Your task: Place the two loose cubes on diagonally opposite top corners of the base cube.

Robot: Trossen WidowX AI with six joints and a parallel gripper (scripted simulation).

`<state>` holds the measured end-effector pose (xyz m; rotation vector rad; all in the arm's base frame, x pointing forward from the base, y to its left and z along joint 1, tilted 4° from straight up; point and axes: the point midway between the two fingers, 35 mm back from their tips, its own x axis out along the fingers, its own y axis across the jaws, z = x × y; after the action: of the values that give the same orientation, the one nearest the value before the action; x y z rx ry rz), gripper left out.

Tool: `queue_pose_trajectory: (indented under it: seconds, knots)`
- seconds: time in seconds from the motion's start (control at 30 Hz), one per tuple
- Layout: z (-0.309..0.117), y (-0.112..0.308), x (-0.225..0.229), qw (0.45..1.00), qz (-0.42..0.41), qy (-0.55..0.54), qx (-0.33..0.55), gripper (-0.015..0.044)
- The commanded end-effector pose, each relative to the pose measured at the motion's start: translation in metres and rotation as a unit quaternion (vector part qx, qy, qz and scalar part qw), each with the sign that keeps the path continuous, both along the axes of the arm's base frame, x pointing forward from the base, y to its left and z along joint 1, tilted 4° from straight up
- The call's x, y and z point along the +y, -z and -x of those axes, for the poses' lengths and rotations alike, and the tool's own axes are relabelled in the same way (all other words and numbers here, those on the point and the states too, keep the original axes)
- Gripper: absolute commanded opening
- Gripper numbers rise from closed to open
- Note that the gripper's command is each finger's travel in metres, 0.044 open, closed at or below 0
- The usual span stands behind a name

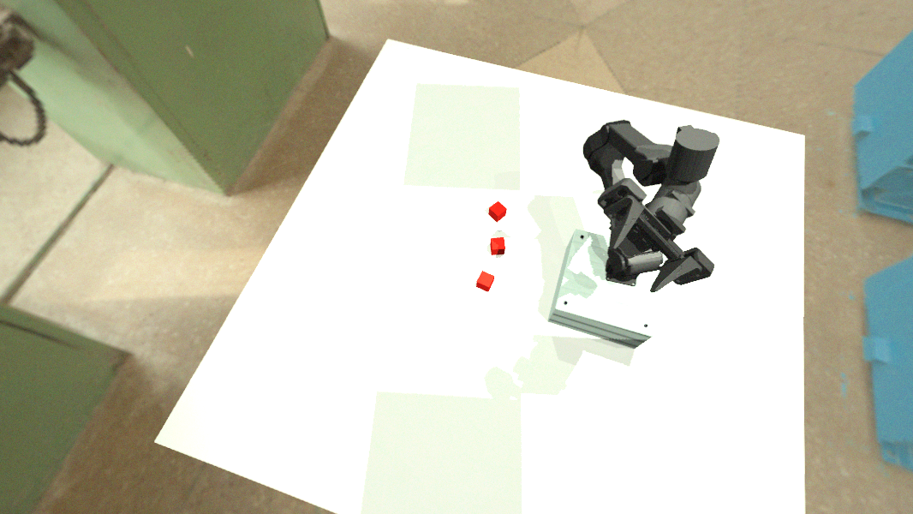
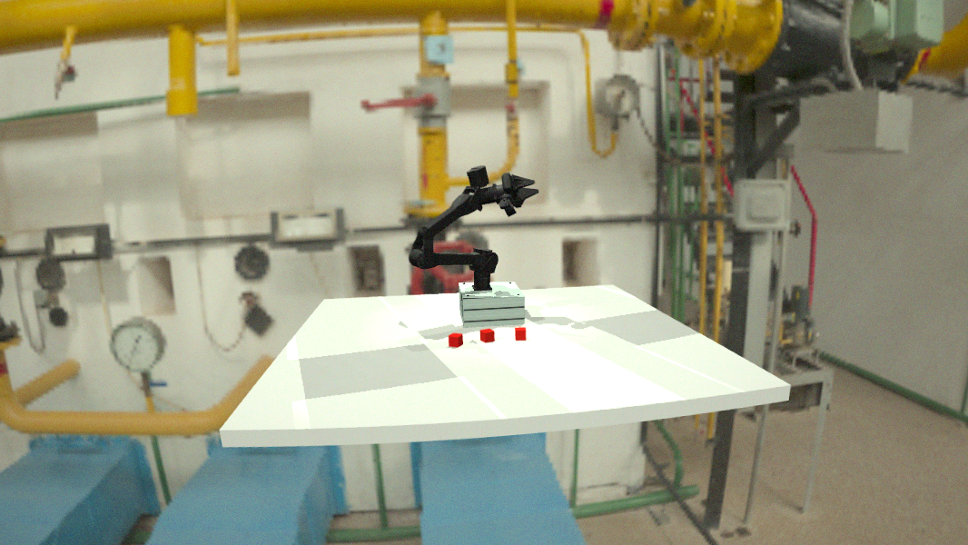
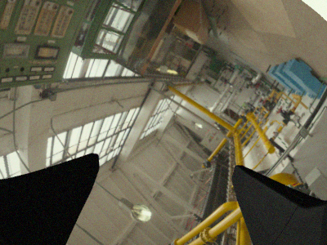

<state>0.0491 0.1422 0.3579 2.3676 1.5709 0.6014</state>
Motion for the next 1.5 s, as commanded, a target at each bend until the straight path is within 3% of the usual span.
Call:
queue_pose_trajectory:
  seconds: [0.0, 0.13, 0.17, 0.8, 1.47]
  knots:
    - [0.000, 0.000, 0.000, 1.000, 0.002, 0.002, -0.002, 0.0374]
    - [-0.006, 0.004, 0.009, 0.997, 0.041, 0.041, -0.041, 0.0269]
    - [-0.008, 0.005, 0.012, 0.996, 0.054, 0.052, -0.052, 0.0265]
    - [-0.066, 0.047, 0.051, 0.905, 0.329, 0.183, -0.200, 0.0265]
    - [-0.163, 0.118, 0.032, 0.751, 0.602, 0.194, -0.189, 0.0265]
